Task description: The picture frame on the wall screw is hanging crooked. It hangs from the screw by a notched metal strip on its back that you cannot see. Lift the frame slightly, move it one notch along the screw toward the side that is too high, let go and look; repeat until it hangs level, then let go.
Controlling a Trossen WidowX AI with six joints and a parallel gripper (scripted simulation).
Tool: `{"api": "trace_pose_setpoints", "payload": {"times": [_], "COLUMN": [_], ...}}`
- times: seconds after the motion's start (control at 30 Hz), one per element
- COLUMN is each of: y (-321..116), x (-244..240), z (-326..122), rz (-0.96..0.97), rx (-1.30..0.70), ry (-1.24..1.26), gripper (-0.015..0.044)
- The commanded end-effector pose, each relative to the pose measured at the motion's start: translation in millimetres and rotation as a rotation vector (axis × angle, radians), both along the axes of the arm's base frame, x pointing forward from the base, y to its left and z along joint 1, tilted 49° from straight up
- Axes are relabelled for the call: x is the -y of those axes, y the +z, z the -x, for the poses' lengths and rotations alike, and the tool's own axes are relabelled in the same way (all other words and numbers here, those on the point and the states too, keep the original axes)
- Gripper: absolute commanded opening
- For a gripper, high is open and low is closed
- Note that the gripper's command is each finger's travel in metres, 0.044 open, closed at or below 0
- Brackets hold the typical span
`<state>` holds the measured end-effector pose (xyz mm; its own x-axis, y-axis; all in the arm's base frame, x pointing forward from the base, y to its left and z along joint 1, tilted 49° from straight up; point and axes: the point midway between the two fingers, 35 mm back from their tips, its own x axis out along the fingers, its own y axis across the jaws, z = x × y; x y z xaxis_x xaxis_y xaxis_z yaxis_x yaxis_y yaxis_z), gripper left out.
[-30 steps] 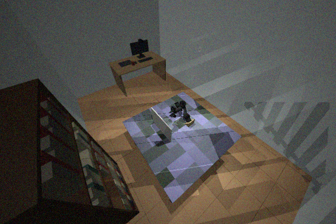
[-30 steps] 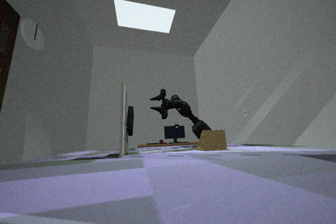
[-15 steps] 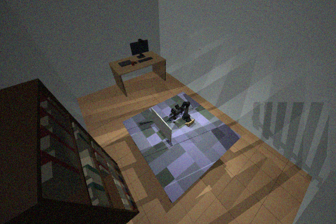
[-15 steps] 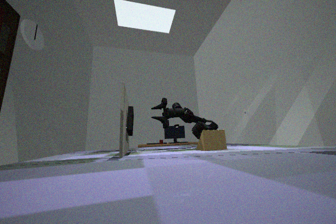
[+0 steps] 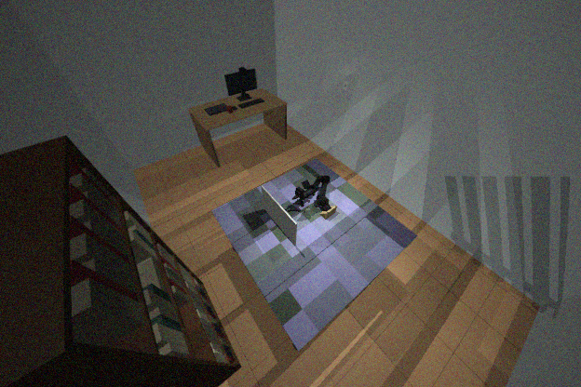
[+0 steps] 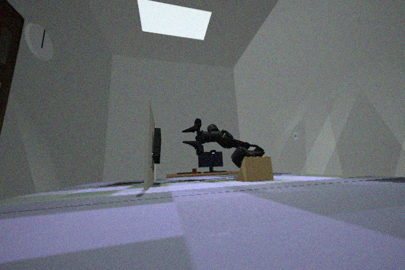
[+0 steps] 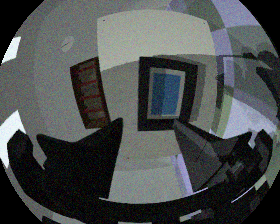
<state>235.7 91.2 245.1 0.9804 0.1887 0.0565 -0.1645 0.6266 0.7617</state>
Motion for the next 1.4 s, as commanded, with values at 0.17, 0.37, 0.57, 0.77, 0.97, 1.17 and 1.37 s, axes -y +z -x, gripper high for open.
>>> {"api": "trace_pose_setpoints", "payload": {"times": [0.17,0.37,0.57,0.77,0.97,1.17,1.37], "y": [8,8,7,7,7,8,9], "x": [-8,-16,-16,-16,-16,-18,-20], "z": [-27,-73,-78,-78,-79,-88,-97], "rz": [-0.005,-0.006,-0.006,-0.006,-0.006,-0.006,-0.006], "rx": [0.003,0.006,0.007,0.007,0.007,0.007,0.008], "ry": [0.005,0.005,0.005,0.005,0.005,0.005,0.005], "gripper": [0.026,0.026,0.026,0.026,0.026,0.026,0.026]}}
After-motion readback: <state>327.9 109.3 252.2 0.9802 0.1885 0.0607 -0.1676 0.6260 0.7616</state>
